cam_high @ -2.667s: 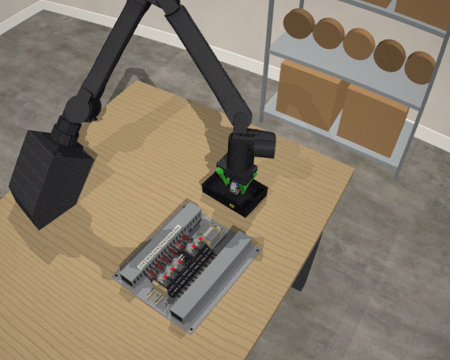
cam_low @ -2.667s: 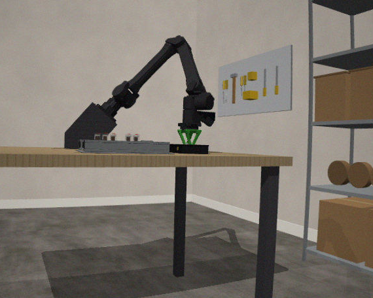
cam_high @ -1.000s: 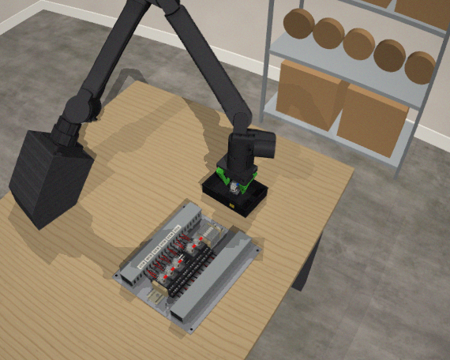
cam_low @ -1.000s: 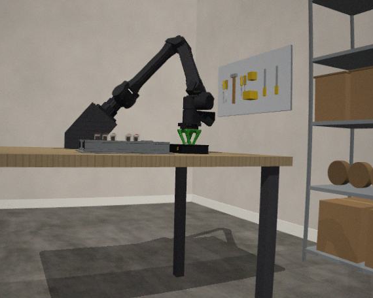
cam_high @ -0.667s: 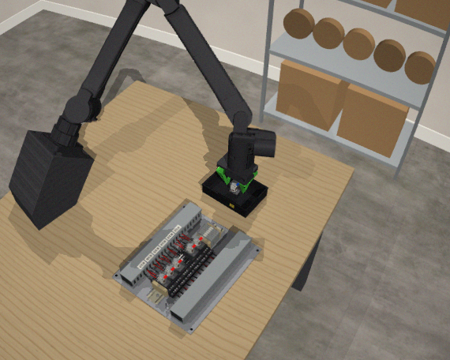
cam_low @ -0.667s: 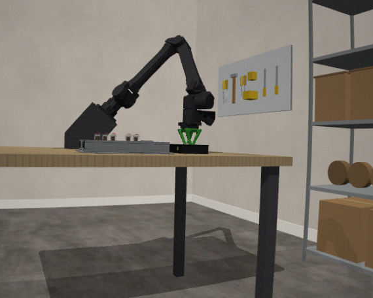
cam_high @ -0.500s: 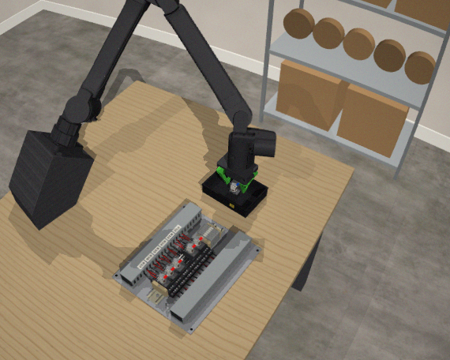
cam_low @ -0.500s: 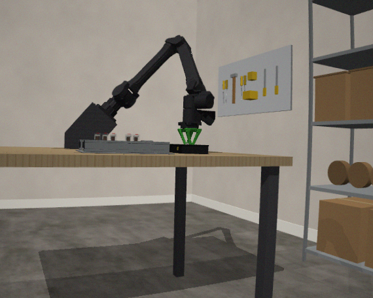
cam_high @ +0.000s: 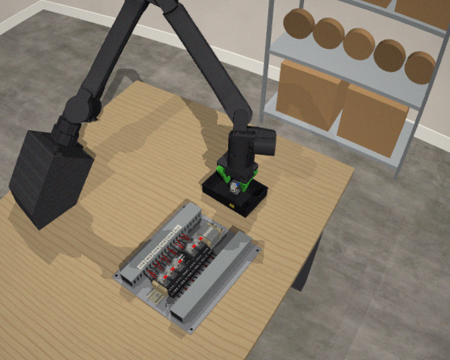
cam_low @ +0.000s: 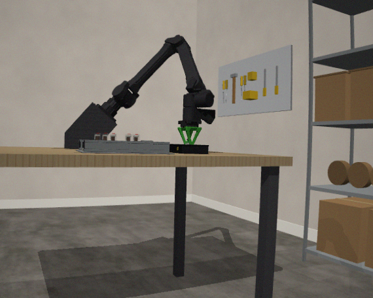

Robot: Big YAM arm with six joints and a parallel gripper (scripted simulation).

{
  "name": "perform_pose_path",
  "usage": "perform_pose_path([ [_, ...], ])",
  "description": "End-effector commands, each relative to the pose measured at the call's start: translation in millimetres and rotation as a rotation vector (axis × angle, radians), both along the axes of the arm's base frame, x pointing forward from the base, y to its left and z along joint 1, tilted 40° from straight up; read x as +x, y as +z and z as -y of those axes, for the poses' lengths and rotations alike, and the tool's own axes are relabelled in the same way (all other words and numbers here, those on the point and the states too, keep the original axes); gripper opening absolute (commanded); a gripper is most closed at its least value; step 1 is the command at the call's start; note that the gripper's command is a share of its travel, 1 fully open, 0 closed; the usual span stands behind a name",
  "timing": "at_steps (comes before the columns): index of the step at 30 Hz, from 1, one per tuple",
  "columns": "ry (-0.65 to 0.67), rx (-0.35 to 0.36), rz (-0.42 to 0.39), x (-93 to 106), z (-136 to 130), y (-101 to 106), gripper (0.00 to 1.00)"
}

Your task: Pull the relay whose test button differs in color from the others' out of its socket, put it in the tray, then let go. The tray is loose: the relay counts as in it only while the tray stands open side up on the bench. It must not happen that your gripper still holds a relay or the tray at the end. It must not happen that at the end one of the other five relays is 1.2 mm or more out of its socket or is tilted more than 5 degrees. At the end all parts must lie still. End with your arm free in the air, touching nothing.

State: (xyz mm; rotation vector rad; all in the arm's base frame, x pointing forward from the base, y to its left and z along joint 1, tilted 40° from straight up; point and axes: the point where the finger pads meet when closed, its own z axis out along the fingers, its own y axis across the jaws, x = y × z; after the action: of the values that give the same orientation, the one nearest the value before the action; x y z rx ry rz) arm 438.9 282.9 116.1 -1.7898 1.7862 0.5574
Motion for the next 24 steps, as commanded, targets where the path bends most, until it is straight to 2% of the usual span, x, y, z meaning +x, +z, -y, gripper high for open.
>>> perform_pose_path([
  [1,-0.01,0.014,0.031,7.2,9,20,0.59],
  [24,-0.009,0.02,0.048,12.3,14,36,0.59],
])
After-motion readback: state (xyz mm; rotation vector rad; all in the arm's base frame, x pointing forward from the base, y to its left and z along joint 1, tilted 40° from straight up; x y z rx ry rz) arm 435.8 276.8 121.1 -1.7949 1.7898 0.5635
